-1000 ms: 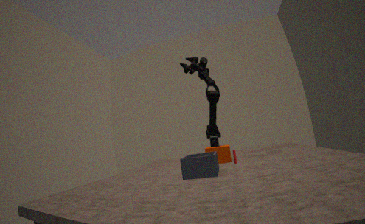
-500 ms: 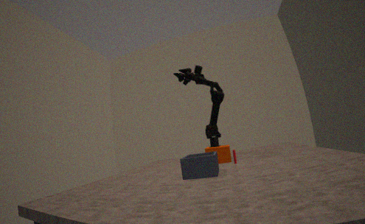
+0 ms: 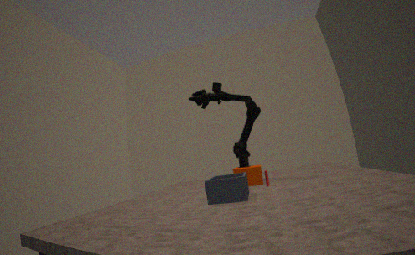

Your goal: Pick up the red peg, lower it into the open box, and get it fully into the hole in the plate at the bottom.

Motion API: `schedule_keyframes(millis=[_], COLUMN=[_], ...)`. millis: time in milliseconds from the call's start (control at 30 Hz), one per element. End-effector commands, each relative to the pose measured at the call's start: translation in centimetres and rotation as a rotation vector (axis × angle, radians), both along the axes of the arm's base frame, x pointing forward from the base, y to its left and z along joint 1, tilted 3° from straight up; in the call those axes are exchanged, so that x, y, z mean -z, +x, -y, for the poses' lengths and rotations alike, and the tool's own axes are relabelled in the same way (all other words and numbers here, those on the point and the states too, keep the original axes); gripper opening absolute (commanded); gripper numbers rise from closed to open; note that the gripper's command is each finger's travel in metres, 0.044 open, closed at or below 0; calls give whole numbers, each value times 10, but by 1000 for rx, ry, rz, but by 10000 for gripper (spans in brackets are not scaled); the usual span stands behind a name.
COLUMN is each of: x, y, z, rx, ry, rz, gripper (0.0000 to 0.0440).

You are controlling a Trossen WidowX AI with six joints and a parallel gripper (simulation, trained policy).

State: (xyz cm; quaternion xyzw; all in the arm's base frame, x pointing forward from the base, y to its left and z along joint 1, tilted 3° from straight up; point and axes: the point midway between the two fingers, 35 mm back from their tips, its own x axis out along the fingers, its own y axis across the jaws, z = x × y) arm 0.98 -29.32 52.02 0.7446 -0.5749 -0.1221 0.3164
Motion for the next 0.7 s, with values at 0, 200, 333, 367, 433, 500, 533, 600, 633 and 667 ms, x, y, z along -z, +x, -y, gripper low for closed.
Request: schedule_keyframes(millis=[0,200,333,367,433,500,533,600,633,667], x=[21,66,94,100,114,126,133,145,151,157], y=[20,57,82,88,100,112,118,129,134,139], z=[-2,-4,-12,-15,-21,-29,-33,-42,-46,-51], rx=[-36,-125,-194,-213,-252,-292,-313,-356,-378,-400], ry=[53,168,234,249,278,304,317,340,350,360], rz=[-43,-136,-212,-232,-274,-317,-339,-383,-406,-429], gripper=[440,440,440,440,440,440,440,440,440,440])
